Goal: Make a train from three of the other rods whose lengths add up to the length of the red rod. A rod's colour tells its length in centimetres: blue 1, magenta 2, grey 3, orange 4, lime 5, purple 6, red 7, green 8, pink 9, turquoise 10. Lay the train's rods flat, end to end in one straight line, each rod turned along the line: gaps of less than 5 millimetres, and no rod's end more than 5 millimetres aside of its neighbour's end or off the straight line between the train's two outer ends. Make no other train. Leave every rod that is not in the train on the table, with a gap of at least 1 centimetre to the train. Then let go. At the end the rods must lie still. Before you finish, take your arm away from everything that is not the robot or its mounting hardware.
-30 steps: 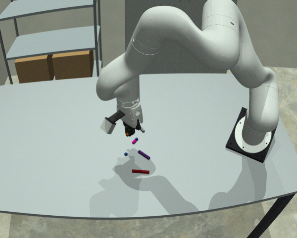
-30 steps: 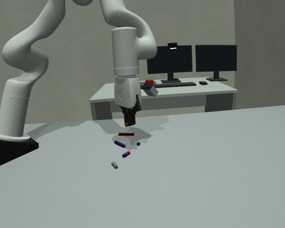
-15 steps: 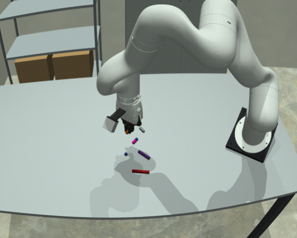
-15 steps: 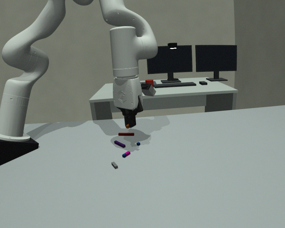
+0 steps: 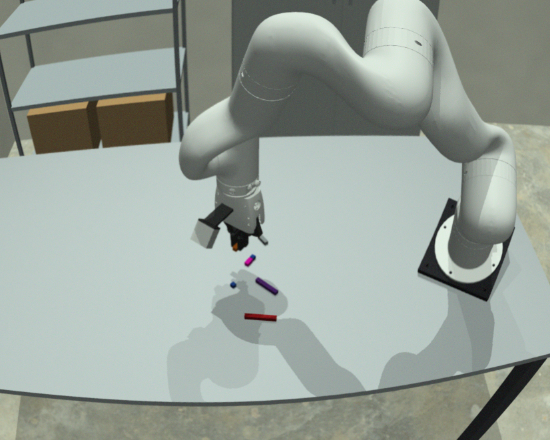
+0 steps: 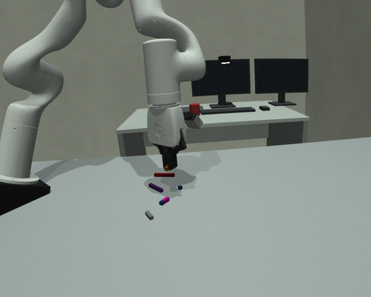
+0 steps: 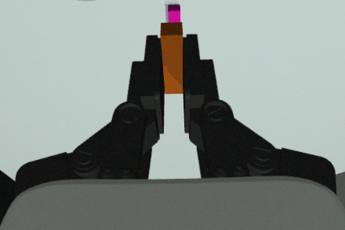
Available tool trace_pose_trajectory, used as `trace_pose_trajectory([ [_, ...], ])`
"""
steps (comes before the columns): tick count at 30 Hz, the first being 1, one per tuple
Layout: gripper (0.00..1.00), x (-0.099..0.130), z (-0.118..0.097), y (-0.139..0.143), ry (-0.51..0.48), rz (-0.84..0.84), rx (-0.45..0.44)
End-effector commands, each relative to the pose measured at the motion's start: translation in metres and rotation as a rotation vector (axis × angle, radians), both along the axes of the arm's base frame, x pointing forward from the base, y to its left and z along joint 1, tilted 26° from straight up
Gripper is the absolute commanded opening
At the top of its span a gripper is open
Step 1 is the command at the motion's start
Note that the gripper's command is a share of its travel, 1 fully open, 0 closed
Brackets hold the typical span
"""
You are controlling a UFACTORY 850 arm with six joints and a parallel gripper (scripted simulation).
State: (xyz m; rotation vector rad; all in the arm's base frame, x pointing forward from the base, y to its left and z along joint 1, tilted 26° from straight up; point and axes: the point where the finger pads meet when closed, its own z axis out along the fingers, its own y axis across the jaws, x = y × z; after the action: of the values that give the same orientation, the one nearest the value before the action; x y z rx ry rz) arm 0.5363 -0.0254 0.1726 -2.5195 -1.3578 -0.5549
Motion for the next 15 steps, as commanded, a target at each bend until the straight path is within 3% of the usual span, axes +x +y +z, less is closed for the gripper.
trace_pose_trajectory([
  [1,0.04,0.005,-0.015,0.006,-0.002,0.000,0.000],
  [15,0.04,0.015,-0.060,0.024,-0.002,0.000,0.000],
])
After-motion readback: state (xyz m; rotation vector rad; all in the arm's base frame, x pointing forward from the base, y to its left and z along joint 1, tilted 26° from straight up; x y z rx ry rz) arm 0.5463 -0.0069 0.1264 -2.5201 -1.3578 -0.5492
